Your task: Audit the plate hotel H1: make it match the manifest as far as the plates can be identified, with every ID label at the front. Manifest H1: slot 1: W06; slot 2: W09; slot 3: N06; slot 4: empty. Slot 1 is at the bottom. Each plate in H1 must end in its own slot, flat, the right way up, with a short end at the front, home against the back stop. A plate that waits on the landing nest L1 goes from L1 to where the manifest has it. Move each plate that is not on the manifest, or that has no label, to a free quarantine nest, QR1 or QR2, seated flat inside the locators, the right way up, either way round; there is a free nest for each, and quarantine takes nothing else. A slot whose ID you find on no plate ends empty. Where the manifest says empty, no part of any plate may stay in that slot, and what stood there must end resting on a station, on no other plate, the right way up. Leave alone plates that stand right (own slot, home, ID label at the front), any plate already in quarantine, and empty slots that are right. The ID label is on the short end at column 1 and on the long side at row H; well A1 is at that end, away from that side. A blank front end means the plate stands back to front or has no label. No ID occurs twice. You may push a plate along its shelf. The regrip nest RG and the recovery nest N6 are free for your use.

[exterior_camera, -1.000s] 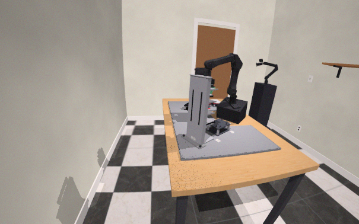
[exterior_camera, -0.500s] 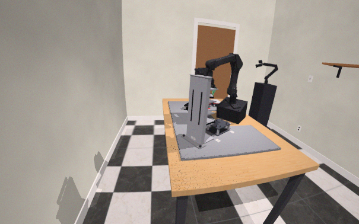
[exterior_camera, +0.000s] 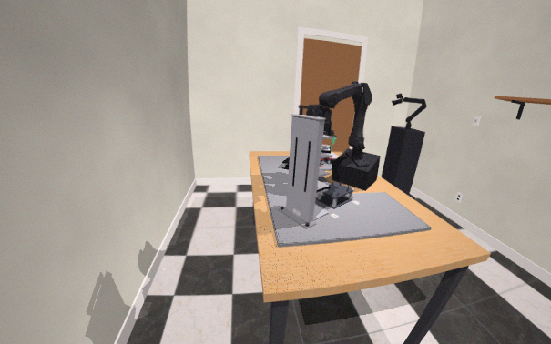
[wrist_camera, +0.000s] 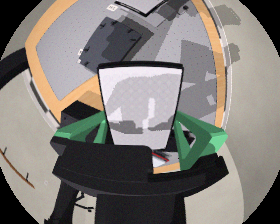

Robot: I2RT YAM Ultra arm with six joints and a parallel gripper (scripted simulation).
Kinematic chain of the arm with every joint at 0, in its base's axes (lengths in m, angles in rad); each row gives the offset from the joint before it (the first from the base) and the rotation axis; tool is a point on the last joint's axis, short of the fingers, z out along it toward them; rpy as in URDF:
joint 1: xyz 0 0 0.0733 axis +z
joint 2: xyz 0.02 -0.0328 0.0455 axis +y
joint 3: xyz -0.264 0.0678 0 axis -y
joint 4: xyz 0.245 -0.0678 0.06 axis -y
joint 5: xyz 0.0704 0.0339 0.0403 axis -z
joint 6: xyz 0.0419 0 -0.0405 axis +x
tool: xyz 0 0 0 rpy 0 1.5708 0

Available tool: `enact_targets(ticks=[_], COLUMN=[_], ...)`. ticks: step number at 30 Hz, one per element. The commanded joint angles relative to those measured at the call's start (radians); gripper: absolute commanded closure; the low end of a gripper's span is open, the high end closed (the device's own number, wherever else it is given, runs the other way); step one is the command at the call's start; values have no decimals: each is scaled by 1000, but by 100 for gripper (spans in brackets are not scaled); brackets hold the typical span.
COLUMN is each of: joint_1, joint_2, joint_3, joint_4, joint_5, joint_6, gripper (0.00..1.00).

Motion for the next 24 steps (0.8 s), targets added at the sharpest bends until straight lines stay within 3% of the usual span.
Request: enact_targets(ticks=[1, 11, 14, 15, 19, 24], joint_1=[39, 171, 184, 196, 248, 312], joint_2=[-11, 19, 16, -14, 31, 19], joint_3=[39, 56, 58, 61, 73, 83], joint_4=[-7, -5, -6, -7, -5, -10], joint_5=[15, 45, 48, 51, 63, 78], joint_6=[131, 425, 455, 483, 600, 743], gripper=[14, 14, 14, 14, 14, 14])
